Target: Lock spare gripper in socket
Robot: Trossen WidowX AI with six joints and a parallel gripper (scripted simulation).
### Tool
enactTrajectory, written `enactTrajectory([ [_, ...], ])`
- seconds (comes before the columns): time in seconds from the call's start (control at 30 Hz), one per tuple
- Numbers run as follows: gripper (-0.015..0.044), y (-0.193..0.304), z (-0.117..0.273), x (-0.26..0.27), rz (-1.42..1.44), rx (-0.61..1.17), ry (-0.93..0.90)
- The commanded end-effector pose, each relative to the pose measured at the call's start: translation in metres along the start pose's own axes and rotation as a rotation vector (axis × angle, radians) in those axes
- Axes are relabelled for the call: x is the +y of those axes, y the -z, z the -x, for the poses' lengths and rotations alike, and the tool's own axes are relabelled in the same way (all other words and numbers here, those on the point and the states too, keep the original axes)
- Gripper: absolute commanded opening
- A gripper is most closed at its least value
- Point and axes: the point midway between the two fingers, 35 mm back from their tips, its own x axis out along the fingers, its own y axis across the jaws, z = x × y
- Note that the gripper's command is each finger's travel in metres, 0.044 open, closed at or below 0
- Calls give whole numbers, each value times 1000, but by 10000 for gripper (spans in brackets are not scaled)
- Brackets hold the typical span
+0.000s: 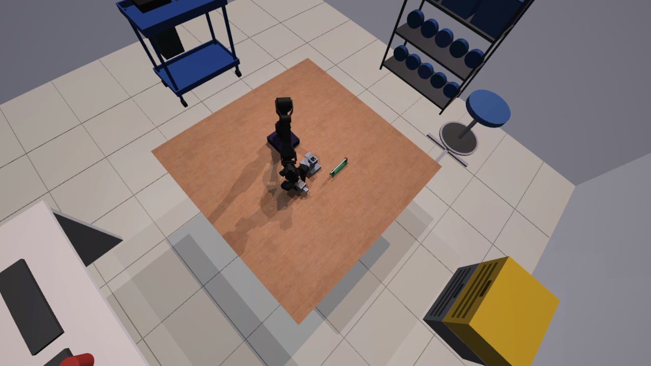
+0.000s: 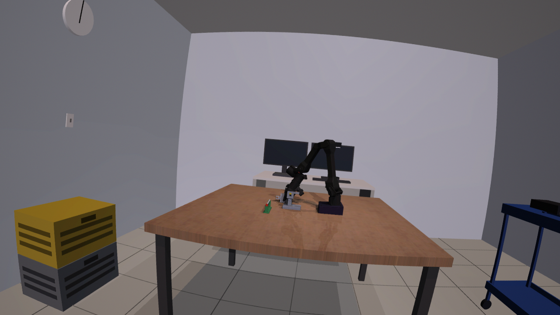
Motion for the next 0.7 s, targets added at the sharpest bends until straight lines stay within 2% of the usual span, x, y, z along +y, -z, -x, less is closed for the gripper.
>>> enactTrajectory([
  [0.0, 204, -1, 0, 0, -3, -3, -4],
  [0.03, 177, -1, 0, 0, -3, -3, -4],
  [0.27, 131, -1, 0, 0, -3, -3, -4],
  [0.43, 0, 4, 5, 2, -3, -3, -4],
  [0.67, 0, 24, 31, 5, -3, -2, -4],
])
